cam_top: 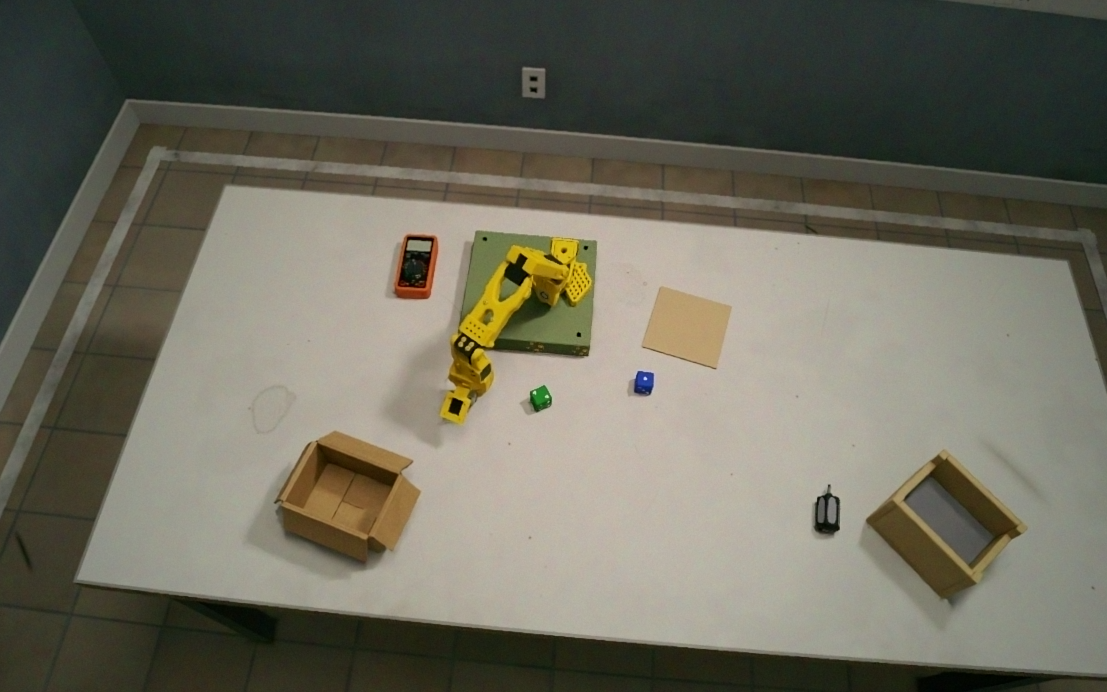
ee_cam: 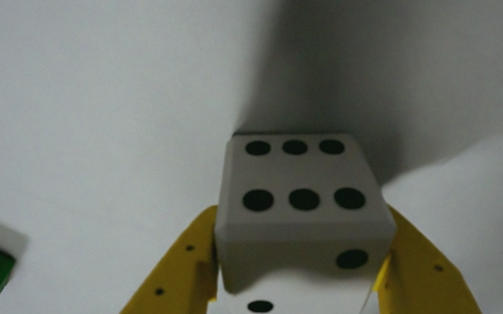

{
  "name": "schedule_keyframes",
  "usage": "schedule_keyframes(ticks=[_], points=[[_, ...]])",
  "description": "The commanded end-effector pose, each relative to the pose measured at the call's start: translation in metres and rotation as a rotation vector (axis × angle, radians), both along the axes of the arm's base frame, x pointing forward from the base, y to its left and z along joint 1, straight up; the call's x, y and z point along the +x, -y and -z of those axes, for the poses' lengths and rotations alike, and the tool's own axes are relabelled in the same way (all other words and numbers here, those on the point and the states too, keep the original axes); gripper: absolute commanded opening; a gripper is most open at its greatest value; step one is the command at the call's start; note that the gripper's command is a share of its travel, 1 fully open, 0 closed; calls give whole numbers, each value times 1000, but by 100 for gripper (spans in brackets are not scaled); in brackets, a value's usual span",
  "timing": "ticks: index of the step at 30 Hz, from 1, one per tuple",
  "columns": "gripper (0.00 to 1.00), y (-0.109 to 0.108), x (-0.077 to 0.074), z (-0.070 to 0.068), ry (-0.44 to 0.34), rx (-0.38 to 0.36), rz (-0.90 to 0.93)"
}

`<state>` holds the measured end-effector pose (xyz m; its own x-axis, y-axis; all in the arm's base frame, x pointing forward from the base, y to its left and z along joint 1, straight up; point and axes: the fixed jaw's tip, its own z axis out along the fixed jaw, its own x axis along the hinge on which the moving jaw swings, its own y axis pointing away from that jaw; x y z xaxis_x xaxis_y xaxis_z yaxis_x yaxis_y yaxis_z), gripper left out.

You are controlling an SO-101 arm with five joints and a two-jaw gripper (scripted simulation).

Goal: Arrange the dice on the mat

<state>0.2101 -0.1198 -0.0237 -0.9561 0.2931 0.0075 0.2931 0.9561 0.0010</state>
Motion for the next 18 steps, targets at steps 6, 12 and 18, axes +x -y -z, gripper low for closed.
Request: schedule_keyframes(ticks=[6,12,18], points=[[0,1,-3,3,-15,10,4],[0,2,-3,-3,-15,10,4],[0,2,-1,-18,-15,10,4]])
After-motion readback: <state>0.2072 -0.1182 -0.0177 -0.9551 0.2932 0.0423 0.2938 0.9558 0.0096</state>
